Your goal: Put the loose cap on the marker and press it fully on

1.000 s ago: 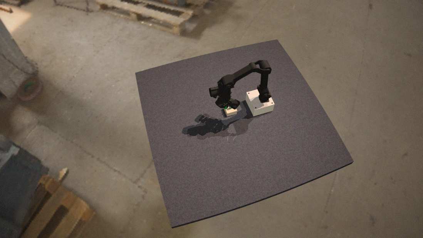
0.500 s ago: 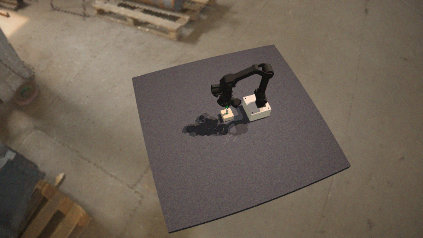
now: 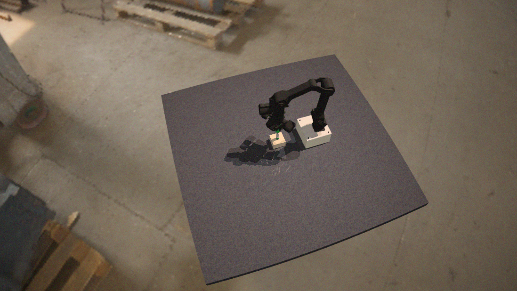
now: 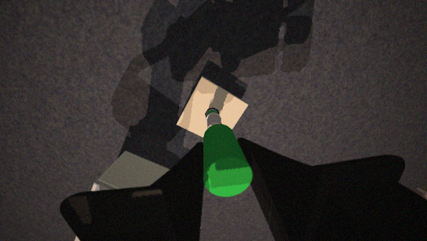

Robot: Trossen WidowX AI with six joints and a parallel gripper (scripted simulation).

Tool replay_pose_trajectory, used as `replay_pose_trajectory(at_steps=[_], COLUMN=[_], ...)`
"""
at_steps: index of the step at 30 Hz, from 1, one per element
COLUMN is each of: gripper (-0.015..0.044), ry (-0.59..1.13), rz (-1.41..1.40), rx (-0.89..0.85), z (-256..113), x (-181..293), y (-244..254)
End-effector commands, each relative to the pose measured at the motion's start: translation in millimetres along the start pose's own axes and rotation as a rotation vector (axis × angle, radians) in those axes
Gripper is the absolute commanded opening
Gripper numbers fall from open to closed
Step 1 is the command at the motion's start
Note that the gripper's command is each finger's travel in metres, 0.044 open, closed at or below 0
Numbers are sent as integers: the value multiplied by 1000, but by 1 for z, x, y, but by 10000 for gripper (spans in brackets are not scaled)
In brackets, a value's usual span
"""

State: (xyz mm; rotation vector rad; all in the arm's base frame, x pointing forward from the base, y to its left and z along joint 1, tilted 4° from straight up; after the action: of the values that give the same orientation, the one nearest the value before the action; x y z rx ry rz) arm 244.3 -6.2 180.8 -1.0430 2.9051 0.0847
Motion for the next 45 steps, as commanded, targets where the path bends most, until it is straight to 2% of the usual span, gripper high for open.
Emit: replay_pose_trajectory(at_steps=[1,27,37,45], gripper=[0,0,0,210], ry=[0,0,0,3], rz=[-3,-3,-3,-6], rx=[-4,-5,-5,-4], z=[7,49,50,49], x=[0,1,1,1], y=[0,1,1,1])
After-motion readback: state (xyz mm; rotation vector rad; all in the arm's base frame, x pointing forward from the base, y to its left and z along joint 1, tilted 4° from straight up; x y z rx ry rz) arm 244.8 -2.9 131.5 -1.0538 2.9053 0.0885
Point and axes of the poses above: the point midway between the two fingers, 35 mm back from their tips, its own z axis out along the fingers, its own y axis across the jaws, x = y × z, the point moved 10 cm from there along -z, back along the fingers, and after that the axes turned 4 degrees about z, right-handed, at the moved point
